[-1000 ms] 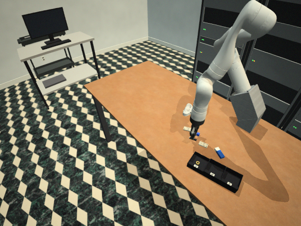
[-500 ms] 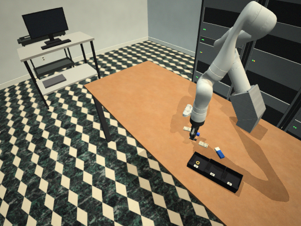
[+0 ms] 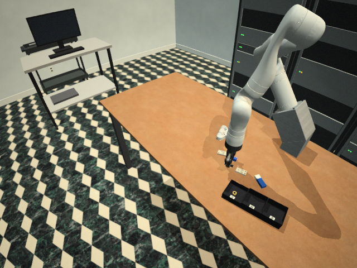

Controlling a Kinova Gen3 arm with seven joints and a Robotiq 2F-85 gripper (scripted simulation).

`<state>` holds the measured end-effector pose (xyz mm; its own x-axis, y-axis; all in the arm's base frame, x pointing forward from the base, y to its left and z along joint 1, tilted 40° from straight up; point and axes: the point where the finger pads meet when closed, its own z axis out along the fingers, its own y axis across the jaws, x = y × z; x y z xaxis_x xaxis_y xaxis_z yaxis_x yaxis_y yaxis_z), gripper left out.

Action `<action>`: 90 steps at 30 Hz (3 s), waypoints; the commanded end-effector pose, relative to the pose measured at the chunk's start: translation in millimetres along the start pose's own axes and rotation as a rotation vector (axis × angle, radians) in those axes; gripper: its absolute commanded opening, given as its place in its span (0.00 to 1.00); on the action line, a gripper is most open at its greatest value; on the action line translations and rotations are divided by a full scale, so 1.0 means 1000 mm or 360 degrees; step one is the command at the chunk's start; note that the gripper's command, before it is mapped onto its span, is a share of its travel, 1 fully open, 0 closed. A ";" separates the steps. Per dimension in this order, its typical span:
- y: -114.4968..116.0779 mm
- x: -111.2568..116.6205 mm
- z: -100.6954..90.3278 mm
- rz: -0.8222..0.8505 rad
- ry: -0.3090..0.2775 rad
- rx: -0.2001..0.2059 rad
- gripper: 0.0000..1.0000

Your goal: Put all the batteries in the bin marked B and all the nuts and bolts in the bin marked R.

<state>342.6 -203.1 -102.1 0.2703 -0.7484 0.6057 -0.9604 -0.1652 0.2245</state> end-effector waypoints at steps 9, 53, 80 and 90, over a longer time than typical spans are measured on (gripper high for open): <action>-0.001 0.000 0.000 0.0001 0.0000 0.0001 0.05; -0.001 0.000 -0.047 0.0001 0.0000 0.0001 0.05; -0.004 -0.005 -0.060 0.0001 0.0000 0.0001 0.05; -0.030 -0.045 -0.060 0.0001 -0.0001 0.0001 0.05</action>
<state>359.3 -131.0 -85.6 0.2525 -0.7587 0.6004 -0.9648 -0.1503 0.2159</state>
